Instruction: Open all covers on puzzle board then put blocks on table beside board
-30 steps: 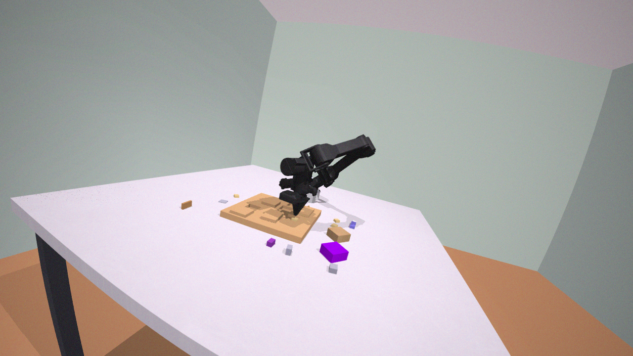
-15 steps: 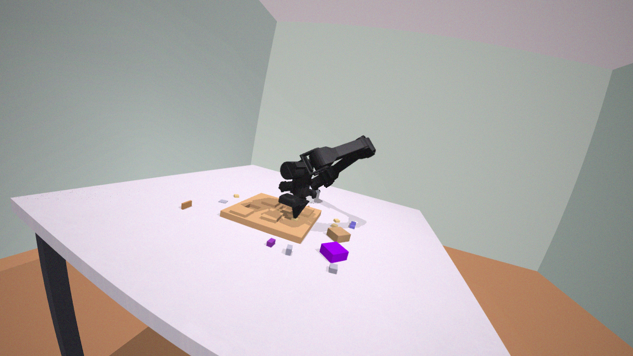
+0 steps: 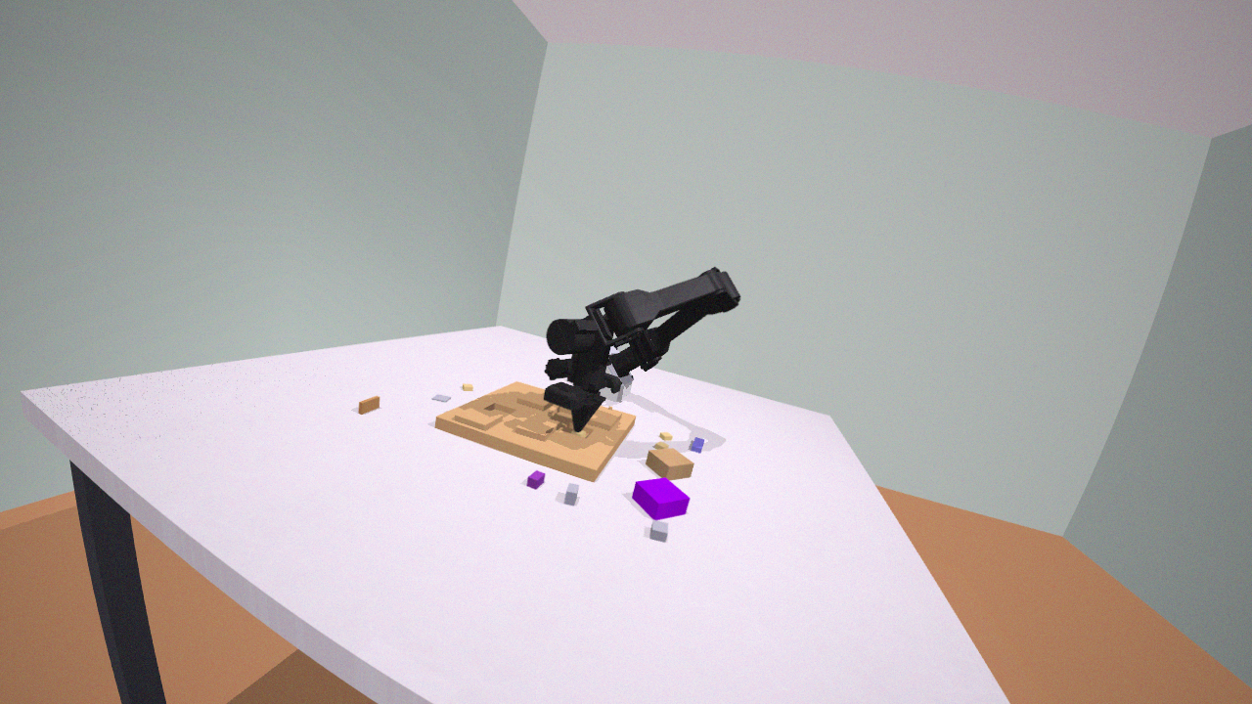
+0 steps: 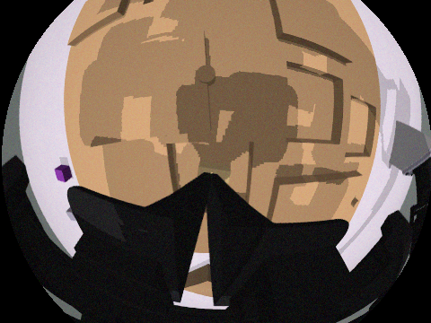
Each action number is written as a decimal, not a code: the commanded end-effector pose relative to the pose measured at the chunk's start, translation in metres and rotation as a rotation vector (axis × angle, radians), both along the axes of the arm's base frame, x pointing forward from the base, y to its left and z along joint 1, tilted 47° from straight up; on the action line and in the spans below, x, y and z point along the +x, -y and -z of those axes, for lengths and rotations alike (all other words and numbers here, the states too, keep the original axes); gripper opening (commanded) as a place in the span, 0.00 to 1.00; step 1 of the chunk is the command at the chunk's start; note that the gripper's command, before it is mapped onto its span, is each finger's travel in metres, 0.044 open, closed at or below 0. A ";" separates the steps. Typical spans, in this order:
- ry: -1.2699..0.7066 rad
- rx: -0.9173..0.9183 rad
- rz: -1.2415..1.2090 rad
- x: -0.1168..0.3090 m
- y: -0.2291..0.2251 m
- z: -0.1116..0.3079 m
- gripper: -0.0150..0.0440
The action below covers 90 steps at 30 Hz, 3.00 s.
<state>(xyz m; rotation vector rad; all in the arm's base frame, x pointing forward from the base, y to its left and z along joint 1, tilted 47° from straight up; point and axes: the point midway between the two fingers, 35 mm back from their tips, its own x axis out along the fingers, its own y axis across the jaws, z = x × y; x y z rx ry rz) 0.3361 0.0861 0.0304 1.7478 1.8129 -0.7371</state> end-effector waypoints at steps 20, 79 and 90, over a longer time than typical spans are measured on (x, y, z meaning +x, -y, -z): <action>-0.002 0.002 0.000 0.001 0.000 0.003 0.25; 0.031 0.002 -0.033 0.001 0.027 -0.027 0.50; 0.031 0.003 -0.032 0.000 0.019 -0.021 0.50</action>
